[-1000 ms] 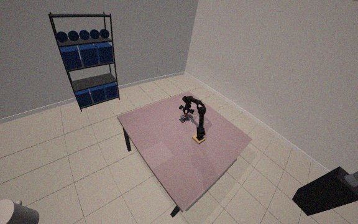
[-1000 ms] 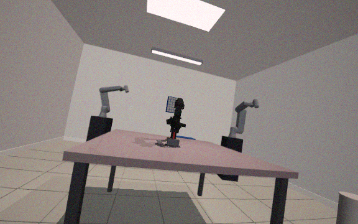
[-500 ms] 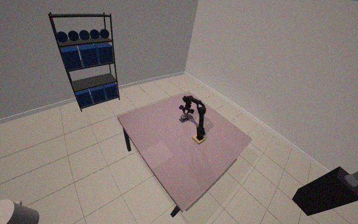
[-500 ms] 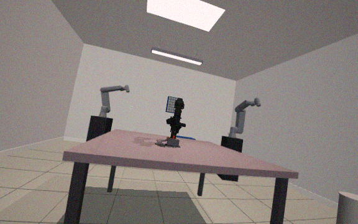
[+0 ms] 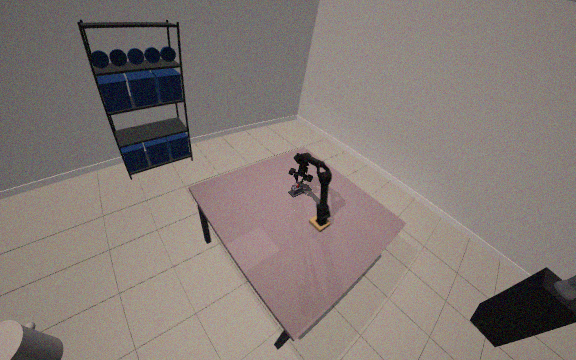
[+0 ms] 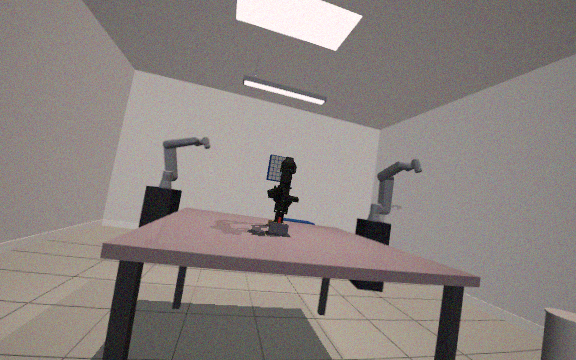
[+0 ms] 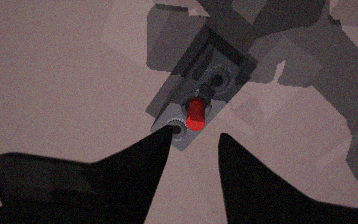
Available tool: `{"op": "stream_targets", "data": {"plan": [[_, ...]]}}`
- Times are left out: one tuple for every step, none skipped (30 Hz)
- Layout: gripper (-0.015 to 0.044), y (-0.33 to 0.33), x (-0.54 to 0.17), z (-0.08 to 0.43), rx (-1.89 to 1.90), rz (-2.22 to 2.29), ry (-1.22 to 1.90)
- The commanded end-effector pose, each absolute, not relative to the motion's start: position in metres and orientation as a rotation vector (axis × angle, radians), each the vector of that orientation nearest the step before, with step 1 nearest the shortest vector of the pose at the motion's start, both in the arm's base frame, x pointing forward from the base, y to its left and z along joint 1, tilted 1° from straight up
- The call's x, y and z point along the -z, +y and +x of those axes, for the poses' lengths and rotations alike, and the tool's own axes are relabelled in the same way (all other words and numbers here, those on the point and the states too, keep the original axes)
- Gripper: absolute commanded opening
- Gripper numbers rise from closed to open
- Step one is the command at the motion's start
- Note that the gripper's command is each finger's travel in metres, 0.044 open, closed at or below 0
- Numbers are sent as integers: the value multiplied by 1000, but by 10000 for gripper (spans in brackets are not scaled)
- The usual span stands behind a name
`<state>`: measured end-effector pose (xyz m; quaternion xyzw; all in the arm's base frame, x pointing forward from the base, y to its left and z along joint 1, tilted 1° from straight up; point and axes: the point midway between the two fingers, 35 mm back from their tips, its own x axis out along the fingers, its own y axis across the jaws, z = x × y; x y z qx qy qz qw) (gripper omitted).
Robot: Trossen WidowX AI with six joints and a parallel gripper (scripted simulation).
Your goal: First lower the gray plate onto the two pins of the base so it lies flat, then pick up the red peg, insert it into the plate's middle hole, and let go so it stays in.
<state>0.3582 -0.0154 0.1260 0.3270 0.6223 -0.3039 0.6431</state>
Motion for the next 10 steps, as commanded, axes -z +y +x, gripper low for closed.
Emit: {"op": "stream_targets", "data": {"plan": [[150, -16, -130, 358, 686, 746, 1418], [150, -16, -130, 358, 686, 746, 1418], [150, -16, -131, 358, 686, 746, 1418], [150, -16, -131, 358, 686, 746, 1418], [150, -16, -132, 358, 686, 746, 1418], [150, -16, -133, 358, 686, 746, 1418], [150, -16, -133, 357, 686, 746, 1418], [150, -17, -134, 357, 686, 746, 1418], [150, -17, -134, 357, 686, 746, 1418], [150, -17, -135, 357, 686, 746, 1418]]}}
